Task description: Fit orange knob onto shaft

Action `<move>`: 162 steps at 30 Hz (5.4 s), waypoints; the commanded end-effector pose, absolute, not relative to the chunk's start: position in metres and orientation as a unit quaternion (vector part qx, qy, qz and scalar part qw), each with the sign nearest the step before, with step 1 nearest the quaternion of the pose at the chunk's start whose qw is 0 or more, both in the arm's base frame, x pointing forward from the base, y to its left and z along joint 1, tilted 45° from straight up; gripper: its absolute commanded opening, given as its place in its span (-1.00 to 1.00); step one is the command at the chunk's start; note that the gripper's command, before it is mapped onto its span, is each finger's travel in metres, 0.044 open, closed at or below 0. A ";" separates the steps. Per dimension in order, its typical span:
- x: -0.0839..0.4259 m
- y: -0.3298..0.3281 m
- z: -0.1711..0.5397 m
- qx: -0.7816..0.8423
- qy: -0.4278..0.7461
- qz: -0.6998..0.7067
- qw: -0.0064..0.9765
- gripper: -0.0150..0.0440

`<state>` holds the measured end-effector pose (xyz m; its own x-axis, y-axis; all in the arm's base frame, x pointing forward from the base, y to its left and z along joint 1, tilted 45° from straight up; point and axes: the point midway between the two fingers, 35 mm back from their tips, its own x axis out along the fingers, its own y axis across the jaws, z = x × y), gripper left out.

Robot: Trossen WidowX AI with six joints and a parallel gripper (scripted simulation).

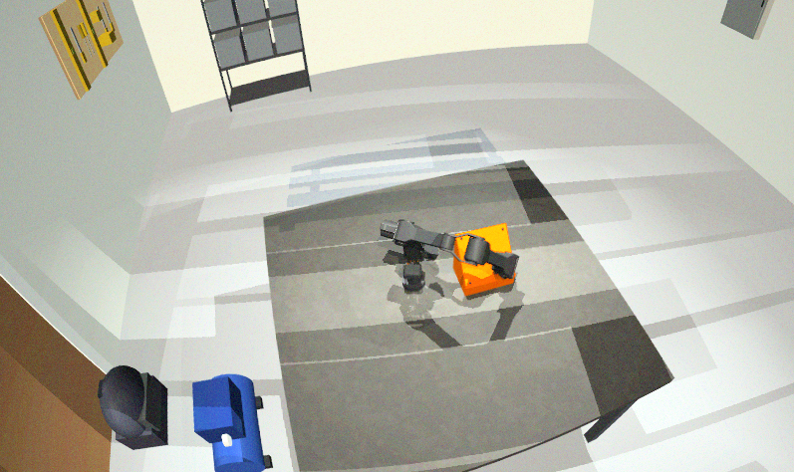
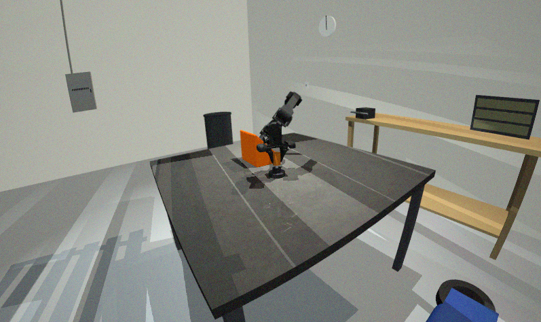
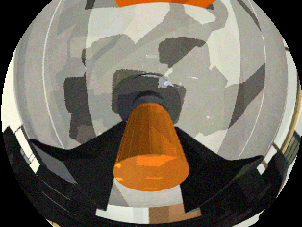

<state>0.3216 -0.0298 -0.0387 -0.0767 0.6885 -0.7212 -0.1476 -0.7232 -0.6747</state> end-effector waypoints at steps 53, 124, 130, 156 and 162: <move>0.322 -0.028 -0.039 -0.579 -0.153 0.716 0.358 -0.49; 0.322 -0.028 -0.039 -0.574 -0.143 0.718 0.366 -0.49; 0.322 -0.028 -0.039 -0.574 -0.143 0.718 0.366 -0.49; 0.322 -0.028 -0.042 -0.569 -0.133 0.720 0.374 -0.49; 0.321 -0.023 -0.045 -0.572 -0.140 0.719 0.369 -0.49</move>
<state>0.3210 -0.0255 -0.0435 -0.0767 0.6881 -0.7216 -0.3745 -0.6906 -0.6187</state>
